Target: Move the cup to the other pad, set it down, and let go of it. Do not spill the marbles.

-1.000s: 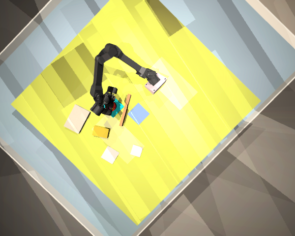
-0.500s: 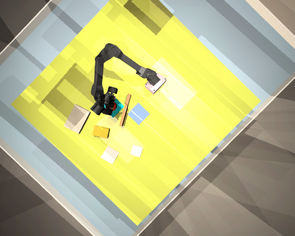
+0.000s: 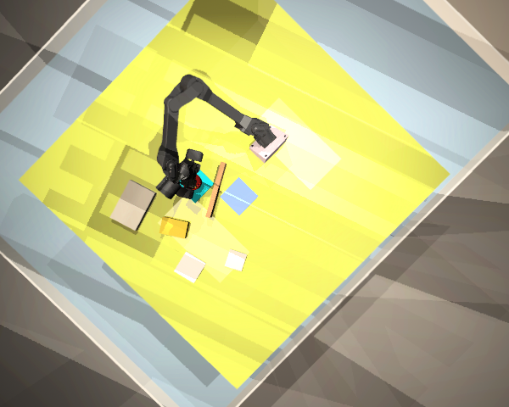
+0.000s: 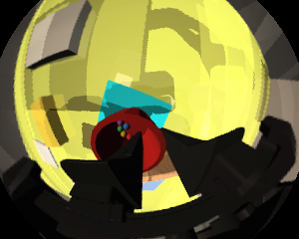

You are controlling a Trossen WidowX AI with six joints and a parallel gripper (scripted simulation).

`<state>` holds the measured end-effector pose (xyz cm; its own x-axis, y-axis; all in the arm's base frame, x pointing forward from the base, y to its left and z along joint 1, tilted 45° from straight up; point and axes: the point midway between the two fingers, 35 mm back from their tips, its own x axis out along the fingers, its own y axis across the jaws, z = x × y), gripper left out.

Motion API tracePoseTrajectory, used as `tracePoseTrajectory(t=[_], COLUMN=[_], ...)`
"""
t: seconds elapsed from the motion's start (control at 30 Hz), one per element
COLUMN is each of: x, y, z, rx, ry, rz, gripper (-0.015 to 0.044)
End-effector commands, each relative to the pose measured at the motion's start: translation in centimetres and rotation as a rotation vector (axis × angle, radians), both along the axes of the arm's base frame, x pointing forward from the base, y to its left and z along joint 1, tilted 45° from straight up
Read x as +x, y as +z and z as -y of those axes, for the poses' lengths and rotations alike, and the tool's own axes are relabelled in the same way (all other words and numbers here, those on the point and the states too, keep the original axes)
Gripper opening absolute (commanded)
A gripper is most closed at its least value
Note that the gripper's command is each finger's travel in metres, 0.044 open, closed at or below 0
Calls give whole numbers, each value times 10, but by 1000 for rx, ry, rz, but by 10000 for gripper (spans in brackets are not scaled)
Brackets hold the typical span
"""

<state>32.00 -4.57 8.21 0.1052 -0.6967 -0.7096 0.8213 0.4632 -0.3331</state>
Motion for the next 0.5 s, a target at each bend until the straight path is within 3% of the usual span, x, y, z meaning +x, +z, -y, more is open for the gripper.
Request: tracePoseTrajectory(t=[0.0, 0.47], x=[0, -1], y=[0, 12], z=[0, -13], rx=[0, 1], ry=[-1, 1], rz=[0, -1], gripper=[128, 128])
